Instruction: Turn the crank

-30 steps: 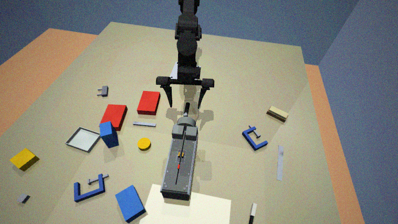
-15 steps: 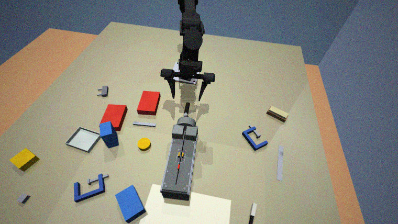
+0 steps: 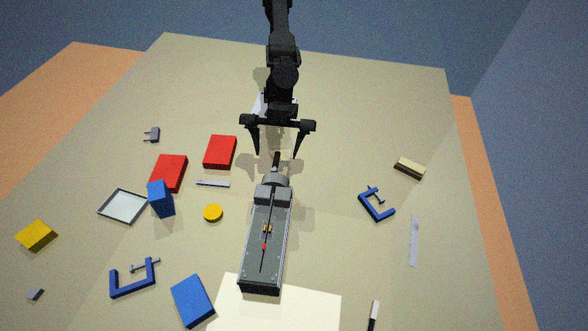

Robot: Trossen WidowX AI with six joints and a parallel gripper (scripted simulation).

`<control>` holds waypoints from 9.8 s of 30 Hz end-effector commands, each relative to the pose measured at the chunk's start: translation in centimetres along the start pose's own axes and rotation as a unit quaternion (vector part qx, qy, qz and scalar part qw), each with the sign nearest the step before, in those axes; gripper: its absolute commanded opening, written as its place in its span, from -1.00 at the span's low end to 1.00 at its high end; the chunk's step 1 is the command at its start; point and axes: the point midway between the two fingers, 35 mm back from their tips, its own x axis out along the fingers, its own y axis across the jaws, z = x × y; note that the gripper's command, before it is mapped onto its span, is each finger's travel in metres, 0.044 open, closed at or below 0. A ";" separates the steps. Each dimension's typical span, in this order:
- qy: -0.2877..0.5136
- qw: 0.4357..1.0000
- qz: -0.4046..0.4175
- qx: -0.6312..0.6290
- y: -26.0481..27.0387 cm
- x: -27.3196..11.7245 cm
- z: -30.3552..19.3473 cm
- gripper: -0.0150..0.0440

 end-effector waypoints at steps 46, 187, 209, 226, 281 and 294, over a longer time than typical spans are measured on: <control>0.001 1.000 -0.003 0.002 -0.1 4.0 -4.3 0.02; 0.002 1.000 -0.002 0.003 2.5 7.7 -8.0 -0.49; 0.002 1.000 -0.001 0.004 3.2 7.1 -7.4 -0.49; 0.001 1.000 -0.001 0.004 3.6 6.4 -6.7 -0.49; 0.001 1.000 -0.001 0.004 3.5 6.0 -6.3 -0.49; 0.001 1.000 -0.001 0.004 3.5 6.0 -6.3 -0.49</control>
